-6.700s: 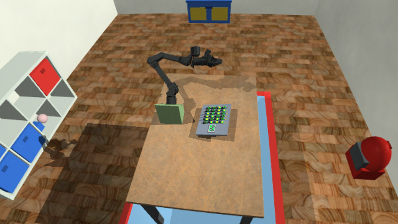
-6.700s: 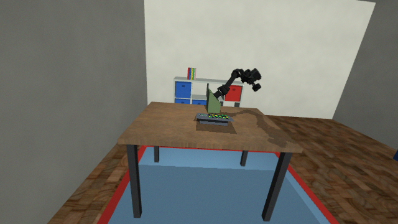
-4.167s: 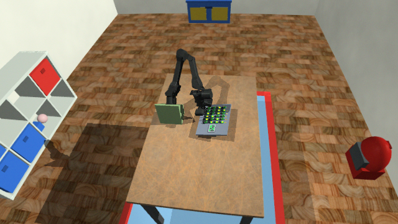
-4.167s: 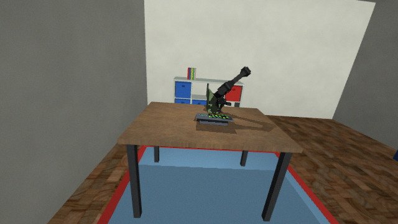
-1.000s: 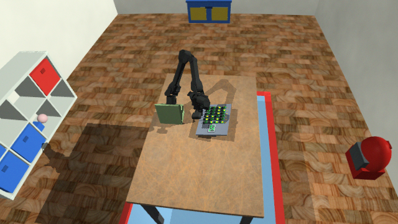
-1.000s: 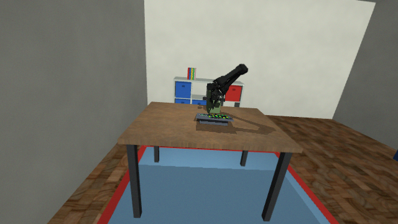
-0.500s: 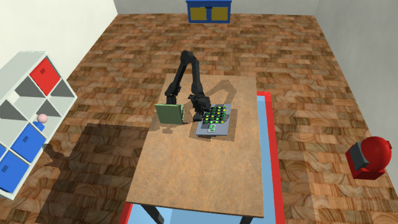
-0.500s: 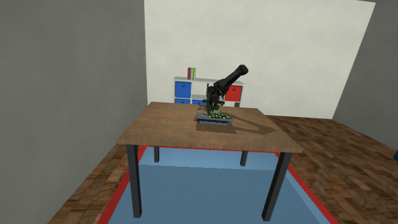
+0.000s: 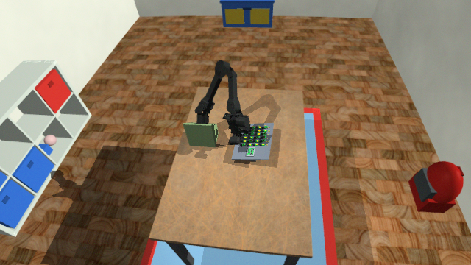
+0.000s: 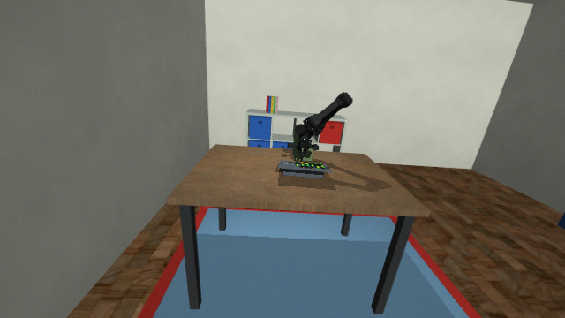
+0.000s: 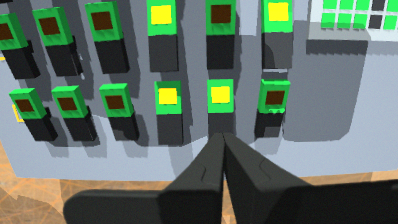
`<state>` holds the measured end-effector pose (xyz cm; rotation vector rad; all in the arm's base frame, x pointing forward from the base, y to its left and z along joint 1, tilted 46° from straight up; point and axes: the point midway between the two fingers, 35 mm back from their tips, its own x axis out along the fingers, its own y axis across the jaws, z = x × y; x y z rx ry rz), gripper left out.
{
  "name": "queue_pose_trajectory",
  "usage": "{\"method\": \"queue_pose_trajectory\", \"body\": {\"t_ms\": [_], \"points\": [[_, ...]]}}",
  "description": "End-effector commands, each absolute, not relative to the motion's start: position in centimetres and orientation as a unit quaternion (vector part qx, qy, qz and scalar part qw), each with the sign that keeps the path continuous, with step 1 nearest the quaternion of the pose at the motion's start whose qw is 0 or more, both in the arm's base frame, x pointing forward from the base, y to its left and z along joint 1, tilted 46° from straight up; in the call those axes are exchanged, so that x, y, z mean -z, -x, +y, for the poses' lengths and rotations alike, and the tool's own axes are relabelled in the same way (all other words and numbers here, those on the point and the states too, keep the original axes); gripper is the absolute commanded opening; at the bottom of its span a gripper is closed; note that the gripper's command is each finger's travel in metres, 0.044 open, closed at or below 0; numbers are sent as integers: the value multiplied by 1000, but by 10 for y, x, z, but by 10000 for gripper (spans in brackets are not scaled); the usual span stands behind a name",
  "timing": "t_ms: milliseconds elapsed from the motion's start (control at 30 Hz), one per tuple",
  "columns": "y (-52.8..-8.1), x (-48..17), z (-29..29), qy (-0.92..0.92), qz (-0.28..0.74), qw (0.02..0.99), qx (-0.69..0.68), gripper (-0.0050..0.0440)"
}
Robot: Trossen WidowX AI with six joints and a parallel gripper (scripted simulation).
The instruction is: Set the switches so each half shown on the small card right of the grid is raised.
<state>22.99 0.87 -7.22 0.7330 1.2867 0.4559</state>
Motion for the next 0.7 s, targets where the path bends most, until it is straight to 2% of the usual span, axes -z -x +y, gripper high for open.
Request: {"method": "queue_pose_trajectory", "body": {"t_ms": [0, 667], "points": [[-233, 71, 8, -329, 577, 718, -206, -50], [-230, 73, 11, -333, 580, 714, -207, -50]]}}
